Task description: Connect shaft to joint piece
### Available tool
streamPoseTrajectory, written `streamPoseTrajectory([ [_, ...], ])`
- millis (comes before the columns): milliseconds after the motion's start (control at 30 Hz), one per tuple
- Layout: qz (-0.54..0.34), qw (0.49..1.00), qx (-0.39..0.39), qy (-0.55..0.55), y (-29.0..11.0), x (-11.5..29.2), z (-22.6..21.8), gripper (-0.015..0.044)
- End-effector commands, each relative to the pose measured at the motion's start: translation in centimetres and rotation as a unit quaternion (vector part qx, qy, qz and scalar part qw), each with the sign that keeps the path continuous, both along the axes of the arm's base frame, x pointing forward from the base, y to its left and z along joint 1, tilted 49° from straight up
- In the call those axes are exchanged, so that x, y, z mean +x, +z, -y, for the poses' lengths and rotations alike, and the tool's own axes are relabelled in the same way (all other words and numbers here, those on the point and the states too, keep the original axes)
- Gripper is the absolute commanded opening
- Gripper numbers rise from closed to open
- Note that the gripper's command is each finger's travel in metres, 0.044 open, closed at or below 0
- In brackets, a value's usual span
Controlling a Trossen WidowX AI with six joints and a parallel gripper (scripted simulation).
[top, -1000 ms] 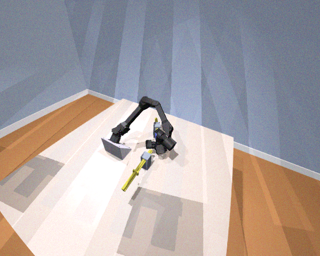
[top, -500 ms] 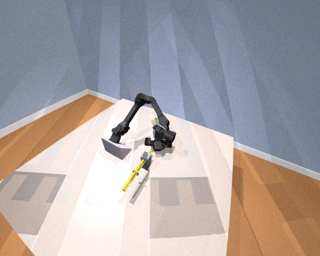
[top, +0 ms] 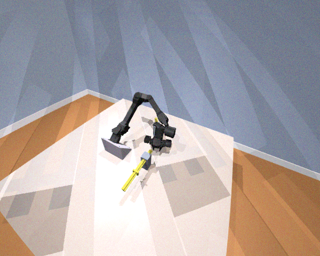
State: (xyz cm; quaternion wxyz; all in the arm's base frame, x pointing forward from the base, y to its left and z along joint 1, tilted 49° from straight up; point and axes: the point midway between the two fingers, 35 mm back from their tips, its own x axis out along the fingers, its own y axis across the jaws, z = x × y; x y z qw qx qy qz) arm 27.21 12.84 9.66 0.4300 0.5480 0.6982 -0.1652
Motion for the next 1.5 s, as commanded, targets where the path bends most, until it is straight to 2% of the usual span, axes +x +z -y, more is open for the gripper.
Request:
streamPoseTrajectory([
  [0,-0.003,1.0,-0.009,-0.007,0.01,-0.04,0.11,0.0],
  [633,0.0,1.0,-0.008,-0.004,0.03,0.0,0.09,0.0],
  [800,0.0,1.0,-0.008,-0.004,0.03,0.0,0.09,0.0131],
  [900,0.0,1.0,-0.008,-0.004,0.03,0.0,0.09,0.0147],
  [1267,0.0,1.0,-0.008,-0.004,0.03,0.0,0.09,0.0436],
  [1467,0.0,1.0,-0.008,-0.004,0.03,0.0,0.09,0.044],
])
